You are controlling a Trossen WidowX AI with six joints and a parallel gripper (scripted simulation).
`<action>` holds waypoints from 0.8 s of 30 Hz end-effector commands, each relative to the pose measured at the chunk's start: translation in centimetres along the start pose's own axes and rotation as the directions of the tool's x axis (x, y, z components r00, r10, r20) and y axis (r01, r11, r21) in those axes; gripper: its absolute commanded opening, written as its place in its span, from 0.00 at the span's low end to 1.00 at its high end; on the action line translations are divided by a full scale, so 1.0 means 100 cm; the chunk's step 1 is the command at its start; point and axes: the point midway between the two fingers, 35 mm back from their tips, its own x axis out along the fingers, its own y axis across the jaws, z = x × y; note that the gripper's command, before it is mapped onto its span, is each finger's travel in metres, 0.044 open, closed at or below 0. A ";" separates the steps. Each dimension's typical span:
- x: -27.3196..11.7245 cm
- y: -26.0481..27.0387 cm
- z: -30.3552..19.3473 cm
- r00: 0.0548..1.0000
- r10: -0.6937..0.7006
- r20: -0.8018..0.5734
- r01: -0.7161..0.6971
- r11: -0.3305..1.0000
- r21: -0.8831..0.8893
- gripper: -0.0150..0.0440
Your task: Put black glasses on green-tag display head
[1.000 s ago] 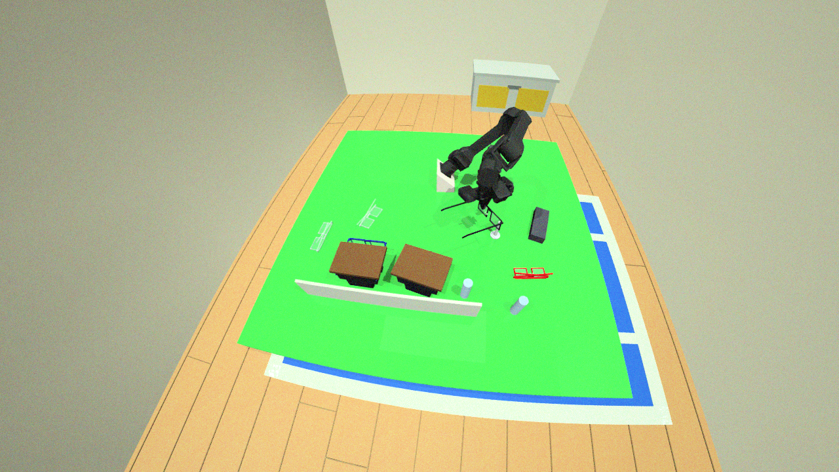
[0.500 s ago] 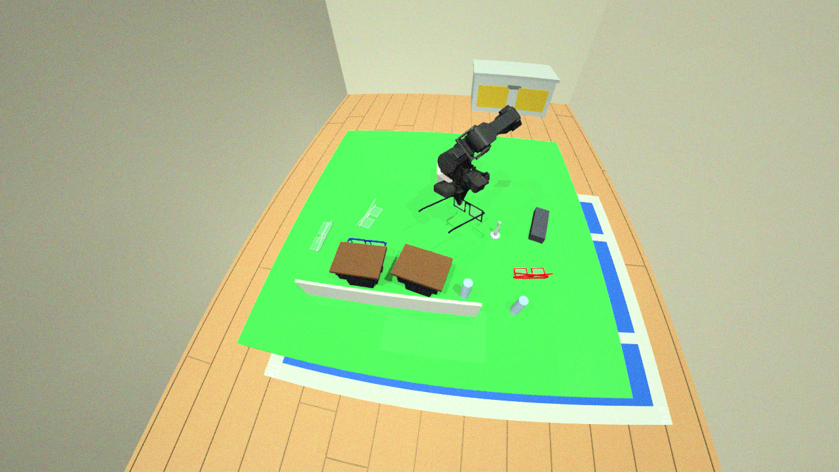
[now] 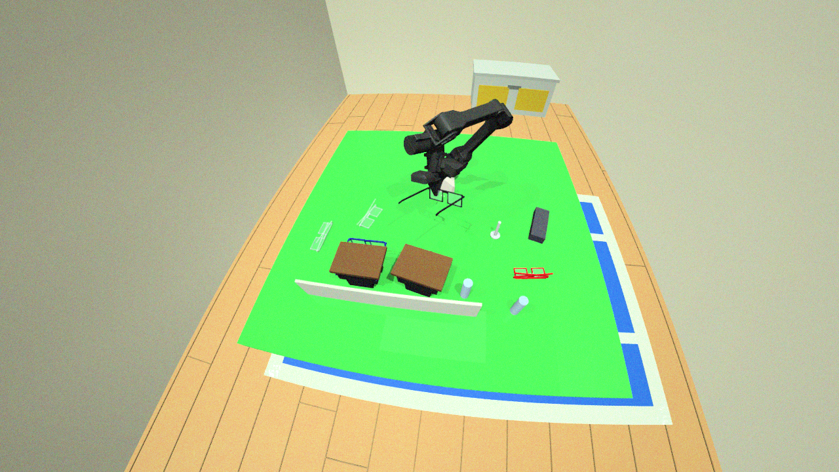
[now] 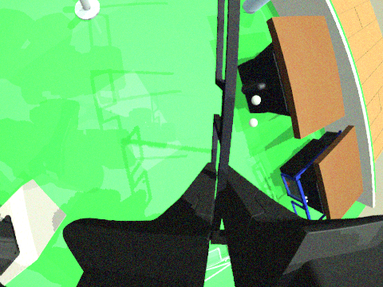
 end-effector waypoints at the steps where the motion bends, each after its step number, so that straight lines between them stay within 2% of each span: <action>1: -0.007 -0.005 -0.023 0.999 -0.030 0.027 0.032 0.997 -0.065 0.25; 13: -0.031 -0.010 -0.086 0.987 -0.135 0.090 0.155 0.952 -0.265 0.25; 24: -0.049 -0.001 -0.142 0.959 -0.246 0.141 0.283 0.855 -0.435 0.25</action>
